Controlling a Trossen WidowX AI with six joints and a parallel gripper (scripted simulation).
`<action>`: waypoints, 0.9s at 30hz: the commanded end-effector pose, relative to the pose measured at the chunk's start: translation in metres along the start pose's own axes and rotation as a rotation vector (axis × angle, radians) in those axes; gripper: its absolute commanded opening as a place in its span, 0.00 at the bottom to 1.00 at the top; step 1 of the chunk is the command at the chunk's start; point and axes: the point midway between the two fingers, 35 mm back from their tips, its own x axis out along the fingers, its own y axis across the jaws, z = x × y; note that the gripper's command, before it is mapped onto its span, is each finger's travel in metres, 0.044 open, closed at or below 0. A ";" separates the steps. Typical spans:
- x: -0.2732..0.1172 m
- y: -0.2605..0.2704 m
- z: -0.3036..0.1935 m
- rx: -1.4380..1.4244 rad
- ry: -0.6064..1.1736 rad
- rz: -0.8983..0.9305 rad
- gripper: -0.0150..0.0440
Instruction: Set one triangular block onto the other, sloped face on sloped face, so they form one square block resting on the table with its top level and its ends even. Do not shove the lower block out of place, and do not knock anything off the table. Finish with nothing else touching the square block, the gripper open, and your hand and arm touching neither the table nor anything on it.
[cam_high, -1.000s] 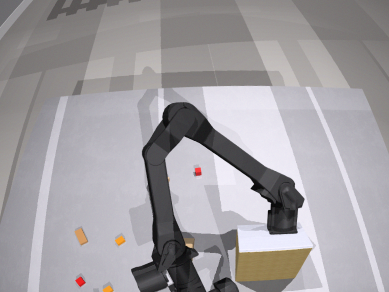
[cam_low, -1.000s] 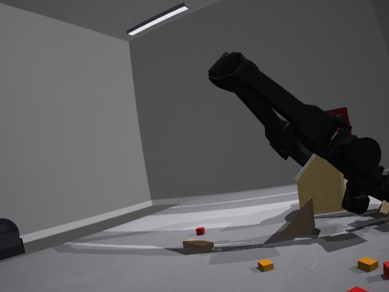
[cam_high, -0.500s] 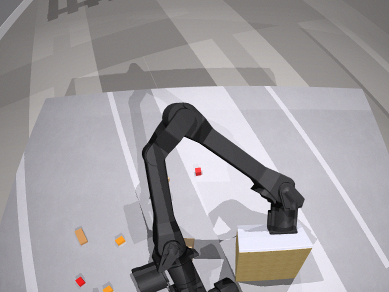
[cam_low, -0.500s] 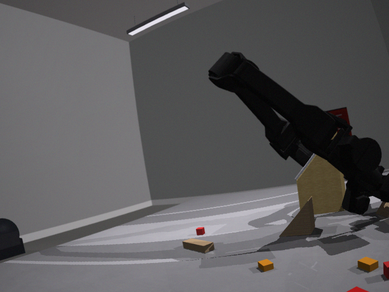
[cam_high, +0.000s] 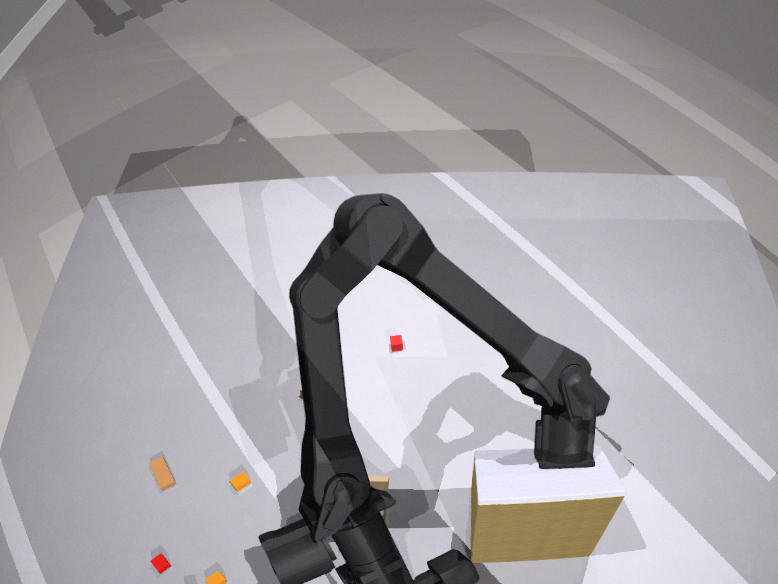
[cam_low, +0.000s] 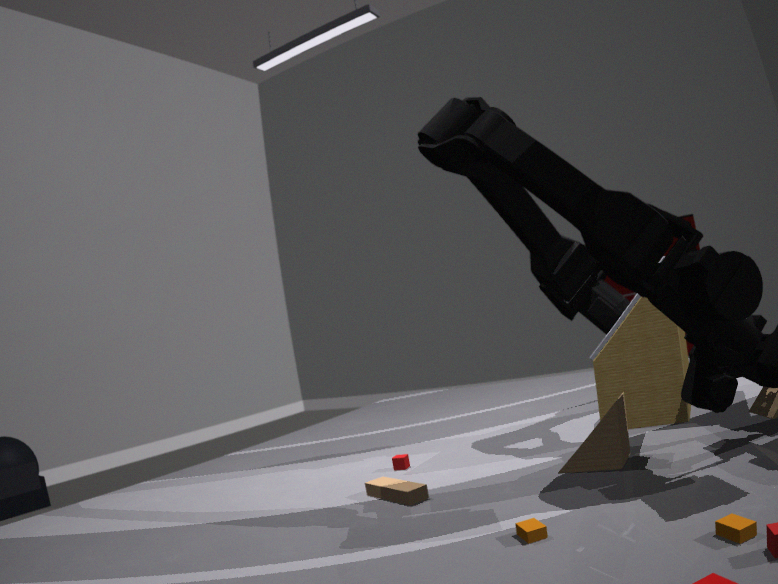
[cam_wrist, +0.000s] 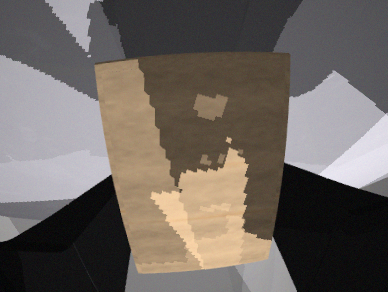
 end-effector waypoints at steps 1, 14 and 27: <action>-0.016 0.006 -0.016 -0.004 0.006 0.013 0.25; -0.059 0.001 -0.060 -0.005 0.010 0.012 0.25; -0.056 0.000 -0.058 -0.119 -0.029 -0.004 0.25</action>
